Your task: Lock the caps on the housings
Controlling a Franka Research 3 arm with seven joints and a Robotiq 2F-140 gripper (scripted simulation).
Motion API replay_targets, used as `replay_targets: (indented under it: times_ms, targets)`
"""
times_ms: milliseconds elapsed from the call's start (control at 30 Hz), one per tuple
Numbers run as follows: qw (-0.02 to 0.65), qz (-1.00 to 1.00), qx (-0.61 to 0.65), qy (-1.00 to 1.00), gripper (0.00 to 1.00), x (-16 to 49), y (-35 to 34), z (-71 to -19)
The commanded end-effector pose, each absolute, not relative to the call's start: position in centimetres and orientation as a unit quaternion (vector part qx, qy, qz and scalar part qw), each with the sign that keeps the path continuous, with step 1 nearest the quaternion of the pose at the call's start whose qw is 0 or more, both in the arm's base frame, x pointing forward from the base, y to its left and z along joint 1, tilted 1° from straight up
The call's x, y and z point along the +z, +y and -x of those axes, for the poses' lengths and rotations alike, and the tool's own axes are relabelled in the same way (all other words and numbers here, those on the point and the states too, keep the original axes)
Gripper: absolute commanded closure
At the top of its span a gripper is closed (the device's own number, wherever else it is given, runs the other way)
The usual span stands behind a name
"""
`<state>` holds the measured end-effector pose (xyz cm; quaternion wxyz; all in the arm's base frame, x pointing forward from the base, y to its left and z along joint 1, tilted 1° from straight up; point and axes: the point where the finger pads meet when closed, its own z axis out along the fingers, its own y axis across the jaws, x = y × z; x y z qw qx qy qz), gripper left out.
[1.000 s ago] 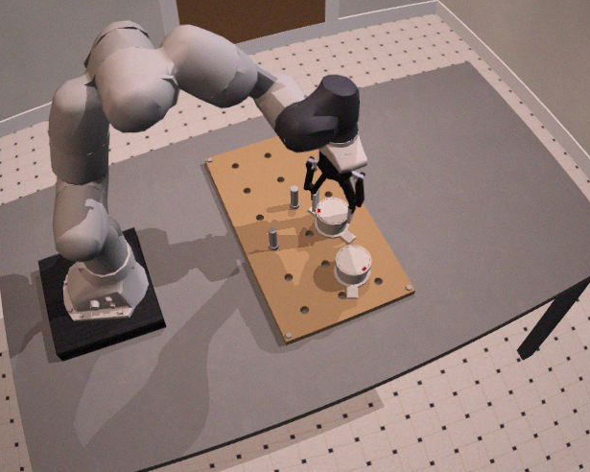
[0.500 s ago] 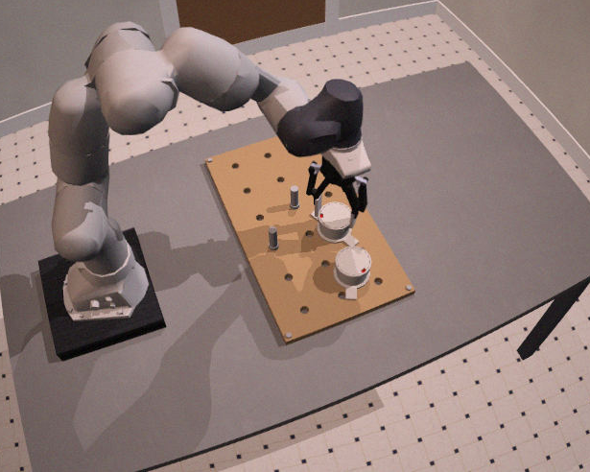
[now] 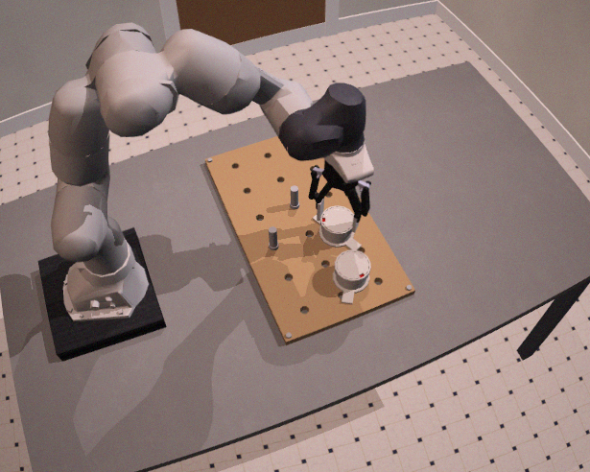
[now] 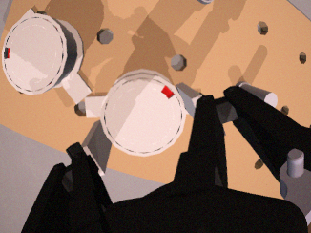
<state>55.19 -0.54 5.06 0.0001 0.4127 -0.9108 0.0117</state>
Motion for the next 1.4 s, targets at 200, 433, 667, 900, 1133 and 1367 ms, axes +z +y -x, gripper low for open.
replay_targets:
  times_ms: [200, 433, 667, 900, 1133, 1367]
  targets:
    - [0.002, -0.417, 0.01, -0.909, 0.9, 4.9, -1.5, -55.2]
    - [0.002, -0.417, 0.01, -0.909, 0.9, 4.9, -1.8, -55.2]
    - [0.002, -0.417, 0.01, -0.909, 0.9, 4.9, -2.1, -55.2]
    - [0.002, -0.417, 0.01, -0.909, 0.9, 5.0, -2.2, -55.2]
    - [0.002, -0.417, 0.01, -0.909, 0.9, 5.0, -2.4, -55.2]
    - [0.002, -0.417, 0.01, -0.909, 0.9, 5.0, -2.4, -55.2]
